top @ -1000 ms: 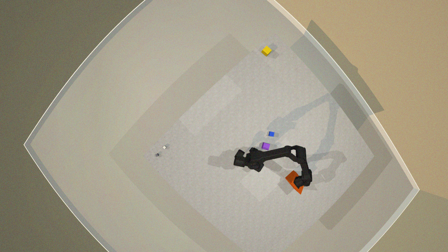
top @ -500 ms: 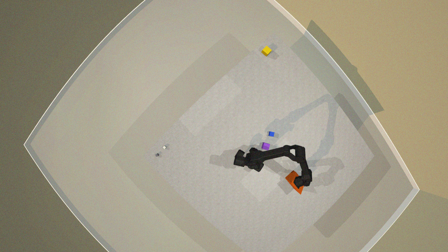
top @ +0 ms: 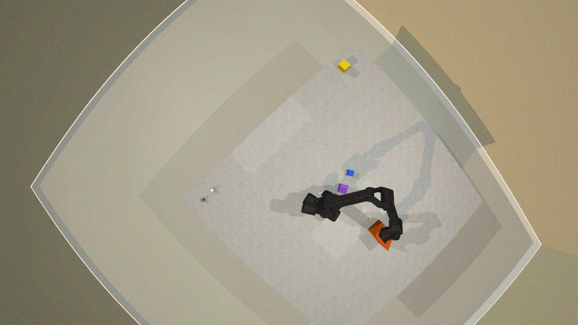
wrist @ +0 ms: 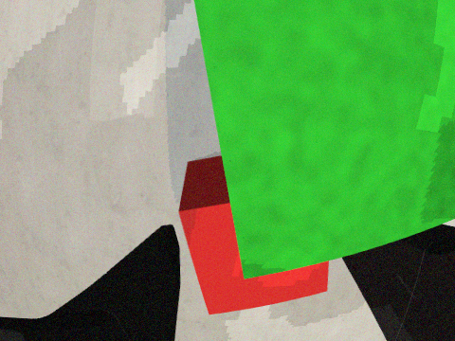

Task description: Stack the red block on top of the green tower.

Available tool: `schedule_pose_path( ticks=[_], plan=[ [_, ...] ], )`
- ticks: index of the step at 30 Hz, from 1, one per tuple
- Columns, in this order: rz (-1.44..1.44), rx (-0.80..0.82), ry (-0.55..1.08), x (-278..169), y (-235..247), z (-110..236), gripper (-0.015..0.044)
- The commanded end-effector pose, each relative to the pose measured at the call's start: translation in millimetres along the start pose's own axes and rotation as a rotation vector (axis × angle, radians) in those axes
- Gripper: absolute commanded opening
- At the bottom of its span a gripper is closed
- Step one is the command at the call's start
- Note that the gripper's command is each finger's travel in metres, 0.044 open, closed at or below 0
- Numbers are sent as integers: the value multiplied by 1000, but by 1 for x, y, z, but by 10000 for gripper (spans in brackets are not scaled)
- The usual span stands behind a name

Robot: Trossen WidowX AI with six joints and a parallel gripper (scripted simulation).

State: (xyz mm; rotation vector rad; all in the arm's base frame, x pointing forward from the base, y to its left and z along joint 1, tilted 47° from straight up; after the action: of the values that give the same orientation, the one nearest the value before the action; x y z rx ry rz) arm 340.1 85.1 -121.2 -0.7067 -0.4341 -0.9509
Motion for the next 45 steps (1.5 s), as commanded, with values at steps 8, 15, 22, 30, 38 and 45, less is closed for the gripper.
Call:
schedule_pose_path(
  ticks=[8,15,22,30,38,45],
  plan=[
    [3,-1,-5,1,0,0,111],
    [3,0,-4,0,1,23,0],
    [3,1,-3,-1,1,63,0],
    [3,1,-1,-1,1,110,0],
    [4,2,-1,-2,2,118,0],
    [4,1,-1,19,-9,119,0]
  ],
)
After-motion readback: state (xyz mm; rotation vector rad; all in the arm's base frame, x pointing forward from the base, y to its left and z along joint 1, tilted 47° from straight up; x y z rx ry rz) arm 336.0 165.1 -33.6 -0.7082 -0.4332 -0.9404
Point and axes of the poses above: the point midway between the two fingers, 35 mm back from their tips, its own z axis back along the fingers, its own y axis across the jaws, x = y × z, the point moved 3 cm from there along z, back along the fingers, and after that the axes turned 14 degrees about z, right-handed, at the moved point
